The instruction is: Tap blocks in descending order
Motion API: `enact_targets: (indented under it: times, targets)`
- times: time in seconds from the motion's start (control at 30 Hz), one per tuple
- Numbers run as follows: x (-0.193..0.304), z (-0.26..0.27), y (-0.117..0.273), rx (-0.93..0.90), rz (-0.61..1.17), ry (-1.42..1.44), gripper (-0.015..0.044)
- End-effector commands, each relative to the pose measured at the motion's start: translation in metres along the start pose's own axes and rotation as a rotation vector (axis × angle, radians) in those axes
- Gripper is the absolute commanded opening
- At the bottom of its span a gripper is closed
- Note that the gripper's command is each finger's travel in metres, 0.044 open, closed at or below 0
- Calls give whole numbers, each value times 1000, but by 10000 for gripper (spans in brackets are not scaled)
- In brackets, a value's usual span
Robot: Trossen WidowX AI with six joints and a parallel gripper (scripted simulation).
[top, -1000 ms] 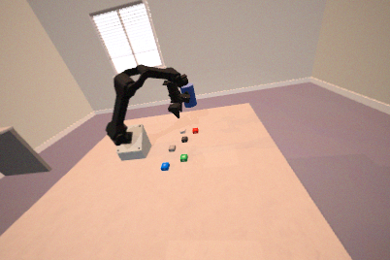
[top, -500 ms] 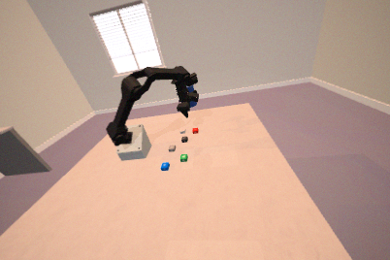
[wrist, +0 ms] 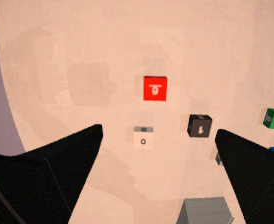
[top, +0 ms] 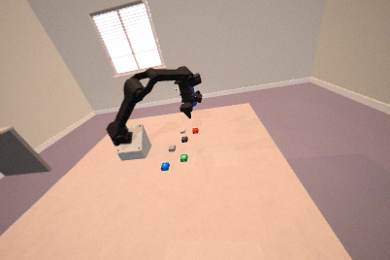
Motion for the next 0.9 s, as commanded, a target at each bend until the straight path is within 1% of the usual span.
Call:
enact_targets:
  times: [0.0, 0.1, 0.17, 0.4, 0.63, 0.8, 0.87]
  targets:
    - [0, 0, 0, 4, -1, 5, 400]
    - [0, 0, 0, 4, -1, 5, 400]
    - [0, -11, 1, 2, -1, 6, 400]
    - [22, -121, 7, -4, -3, 11, 400]
    - [76, -212, 2, 14, 4, 10, 400]
    - [82, -219, 1, 17, 6, 9, 400]
    - [81, -219, -10, 16, 5, 9, 348]
Point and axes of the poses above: the point midway between the two fingers, 35 mm back from their tips, its own y axis back along the fingers, its own z axis across the jaws, x = y × z, the point moved 5 cm from there along y, back along the fingers, and after that the axes turned 12 degrees about y, right-handed, at the moved point
